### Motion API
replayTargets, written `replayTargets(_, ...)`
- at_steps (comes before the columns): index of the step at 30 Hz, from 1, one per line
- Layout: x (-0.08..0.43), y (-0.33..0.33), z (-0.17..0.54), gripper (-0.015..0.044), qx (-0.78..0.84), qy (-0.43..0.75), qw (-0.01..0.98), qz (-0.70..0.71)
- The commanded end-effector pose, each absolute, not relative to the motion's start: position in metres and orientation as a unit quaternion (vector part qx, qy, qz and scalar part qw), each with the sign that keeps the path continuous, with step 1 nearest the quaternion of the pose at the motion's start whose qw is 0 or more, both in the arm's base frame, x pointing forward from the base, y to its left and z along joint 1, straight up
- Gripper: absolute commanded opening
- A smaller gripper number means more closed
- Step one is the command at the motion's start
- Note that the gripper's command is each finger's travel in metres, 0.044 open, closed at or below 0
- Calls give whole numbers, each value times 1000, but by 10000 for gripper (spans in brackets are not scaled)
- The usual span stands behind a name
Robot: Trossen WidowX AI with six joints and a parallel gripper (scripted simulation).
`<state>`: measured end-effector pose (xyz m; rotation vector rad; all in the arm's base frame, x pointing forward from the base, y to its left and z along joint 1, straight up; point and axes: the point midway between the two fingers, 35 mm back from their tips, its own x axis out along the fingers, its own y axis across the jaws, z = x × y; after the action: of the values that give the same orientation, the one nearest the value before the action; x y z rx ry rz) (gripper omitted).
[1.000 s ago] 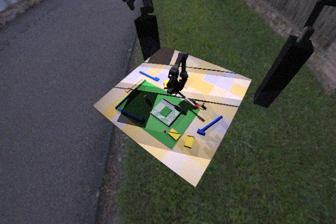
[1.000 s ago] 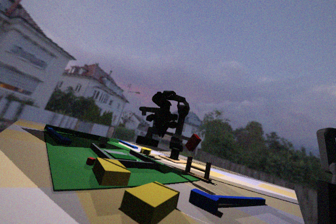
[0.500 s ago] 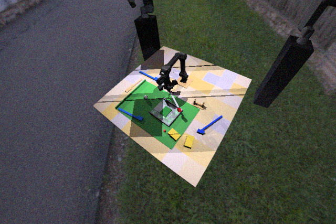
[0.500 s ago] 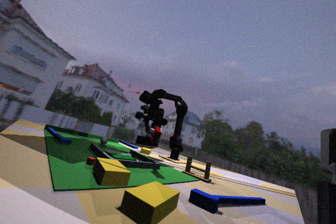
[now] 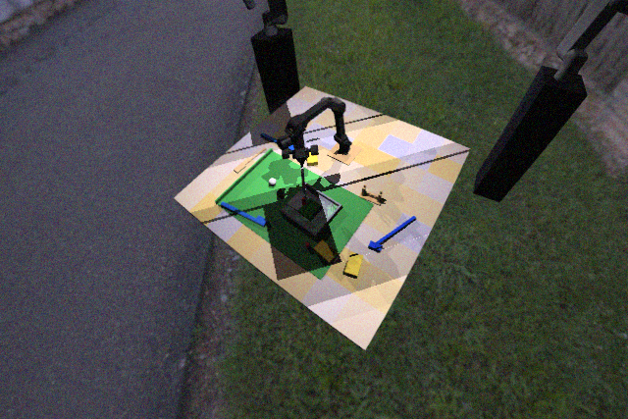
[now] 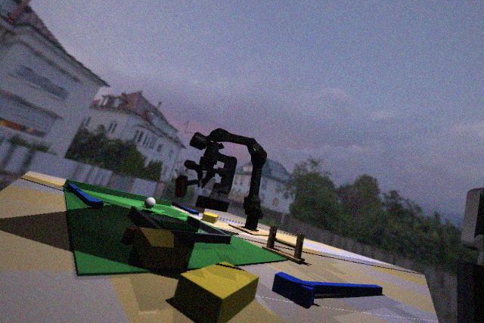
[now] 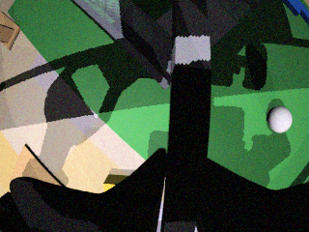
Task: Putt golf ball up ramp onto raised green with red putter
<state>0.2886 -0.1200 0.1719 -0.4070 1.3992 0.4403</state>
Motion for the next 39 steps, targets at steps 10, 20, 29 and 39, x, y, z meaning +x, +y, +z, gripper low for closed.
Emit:
replayTargets(10, 255, -190, 177, 0, -97, 665, 735, 89)
replayTargets(20, 219, -240, 179, 0, -23, 685, 728, 7)
replayTargets(29, 179, -278, 181, 0, 45, 695, 714, -66)
replayTargets(39, 167, -288, 176, 0, 64, 697, 709, -85)
